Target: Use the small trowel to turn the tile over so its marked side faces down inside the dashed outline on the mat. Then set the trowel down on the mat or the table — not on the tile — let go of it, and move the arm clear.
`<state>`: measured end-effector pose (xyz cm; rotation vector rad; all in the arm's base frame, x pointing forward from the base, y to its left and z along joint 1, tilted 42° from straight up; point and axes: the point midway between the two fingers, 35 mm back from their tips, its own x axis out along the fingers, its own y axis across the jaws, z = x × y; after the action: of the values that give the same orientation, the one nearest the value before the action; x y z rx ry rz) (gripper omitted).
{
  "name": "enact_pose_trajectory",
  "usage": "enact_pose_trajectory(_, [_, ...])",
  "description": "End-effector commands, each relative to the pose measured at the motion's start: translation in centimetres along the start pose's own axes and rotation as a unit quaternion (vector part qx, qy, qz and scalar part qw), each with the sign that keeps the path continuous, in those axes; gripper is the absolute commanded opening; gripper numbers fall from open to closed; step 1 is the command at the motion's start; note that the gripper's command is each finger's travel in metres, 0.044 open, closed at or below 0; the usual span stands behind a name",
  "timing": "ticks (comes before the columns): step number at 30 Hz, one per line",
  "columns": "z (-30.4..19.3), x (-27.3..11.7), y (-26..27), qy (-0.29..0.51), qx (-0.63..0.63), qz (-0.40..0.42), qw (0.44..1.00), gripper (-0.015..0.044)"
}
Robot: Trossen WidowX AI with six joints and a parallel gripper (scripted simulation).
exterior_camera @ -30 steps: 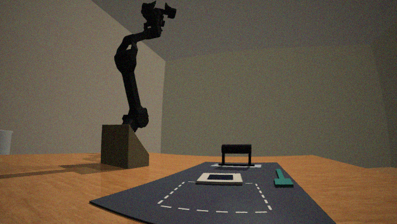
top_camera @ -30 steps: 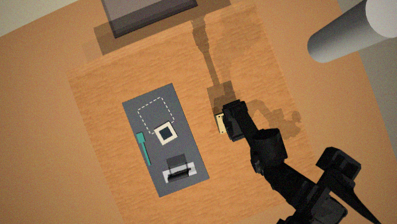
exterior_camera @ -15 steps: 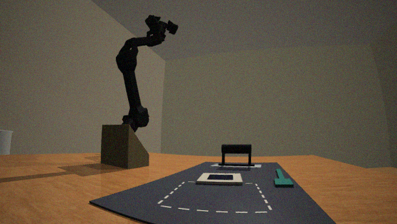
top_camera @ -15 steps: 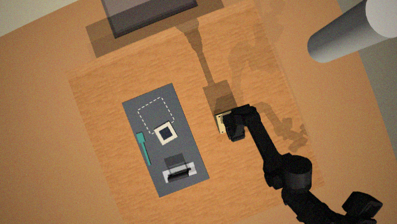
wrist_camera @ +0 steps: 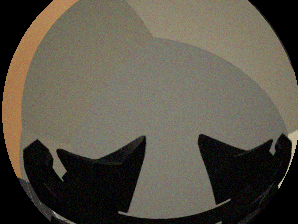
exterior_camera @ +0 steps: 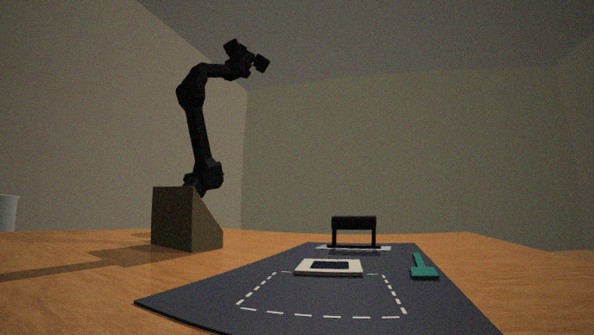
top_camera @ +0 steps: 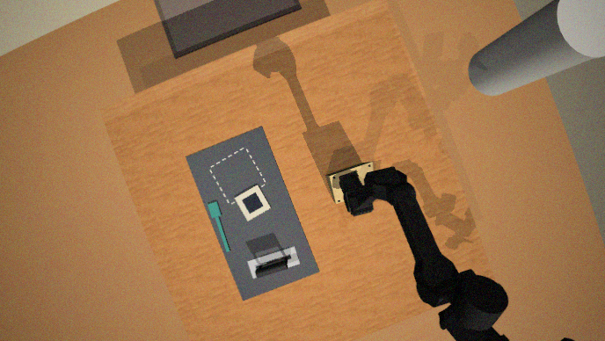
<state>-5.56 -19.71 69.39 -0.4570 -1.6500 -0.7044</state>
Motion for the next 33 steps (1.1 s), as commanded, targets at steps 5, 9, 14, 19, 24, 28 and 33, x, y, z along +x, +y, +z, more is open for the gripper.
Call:
enact_pose_trajectory(5, [3.9,0.5,4.0,-0.045,0.042,0.057,0.996,0.0270])
enact_pose_trajectory(9, [5.7,0.6,6.3,-0.063,0.067,0.091,0.992,0.0270])
enact_pose_trajectory(14, [6.8,0.3,9.8,-0.058,0.076,0.152,0.984,0.0270])
enact_pose_trajectory(19, [9.0,0.0,12.9,-0.078,0.101,0.196,0.972,0.0270])
enact_pose_trajectory(24, [10.8,-0.8,16.5,-0.088,0.107,0.245,0.960,0.0270])
enact_pose_trajectory(28, [12.1,-1.7,19.3,-0.093,0.112,0.282,0.948,0.0270])
enact_pose_trajectory(33, [13.1,-3.3,22.6,-0.097,0.096,0.334,0.932,0.0270])
